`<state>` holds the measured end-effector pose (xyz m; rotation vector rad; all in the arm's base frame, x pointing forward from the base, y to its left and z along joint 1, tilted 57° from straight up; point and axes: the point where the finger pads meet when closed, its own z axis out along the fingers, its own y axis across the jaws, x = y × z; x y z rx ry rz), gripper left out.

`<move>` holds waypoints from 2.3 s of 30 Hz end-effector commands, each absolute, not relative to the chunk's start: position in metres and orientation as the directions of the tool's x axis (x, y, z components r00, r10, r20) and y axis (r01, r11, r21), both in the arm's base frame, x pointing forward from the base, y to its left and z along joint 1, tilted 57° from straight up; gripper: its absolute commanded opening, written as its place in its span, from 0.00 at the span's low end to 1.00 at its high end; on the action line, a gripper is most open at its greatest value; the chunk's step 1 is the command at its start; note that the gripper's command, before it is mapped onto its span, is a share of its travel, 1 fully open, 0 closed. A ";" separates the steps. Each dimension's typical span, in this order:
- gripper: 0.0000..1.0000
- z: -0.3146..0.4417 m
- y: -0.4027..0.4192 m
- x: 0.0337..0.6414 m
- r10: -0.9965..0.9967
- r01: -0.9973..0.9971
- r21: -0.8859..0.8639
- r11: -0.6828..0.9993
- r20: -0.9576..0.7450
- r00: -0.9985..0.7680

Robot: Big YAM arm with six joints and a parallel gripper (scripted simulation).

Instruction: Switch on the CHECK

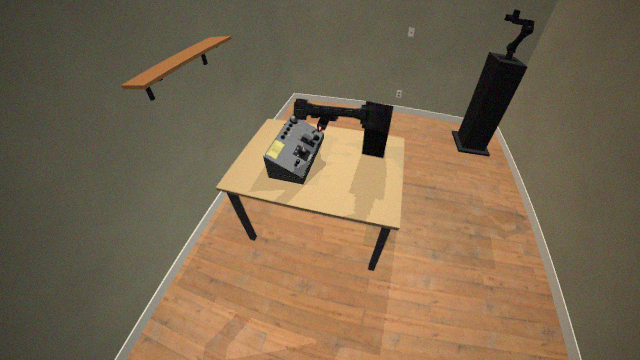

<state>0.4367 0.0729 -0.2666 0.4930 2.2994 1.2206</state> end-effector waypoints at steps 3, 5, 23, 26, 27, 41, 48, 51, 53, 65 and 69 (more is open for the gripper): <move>0.00 -0.251 0.043 0.469 0.561 0.060 0.833 0.550 -0.316 -0.765; 0.00 -0.251 0.043 0.469 0.561 0.060 0.833 0.550 -0.316 -0.765; 0.00 -0.251 0.043 0.469 0.561 0.061 0.833 0.550 -0.315 -0.765; 0.00 -0.251 0.043 0.469 0.561 0.062 0.833 0.550 -0.314 -0.766; 0.00 -0.251 0.043 0.469 0.561 0.061 0.833 0.550 -0.314 -0.766; 0.00 -0.248 0.039 0.475 0.561 0.060 0.833 0.550 -0.316 -0.765; 0.00 -0.248 0.037 0.477 0.562 0.060 0.833 0.550 -0.316 -0.765; 0.00 -0.247 0.037 0.477 0.562 0.058 0.833 0.551 -0.318 -0.764; 0.00 -0.247 0.037 0.477 0.562 0.058 0.833 0.550 -0.318 -0.764; 0.00 -0.247 0.037 0.477 0.562 0.058 0.833 0.550 -0.318 -0.764; 0.00 -0.247 0.037 0.477 0.562 0.058 0.833 0.550 -0.318 -0.764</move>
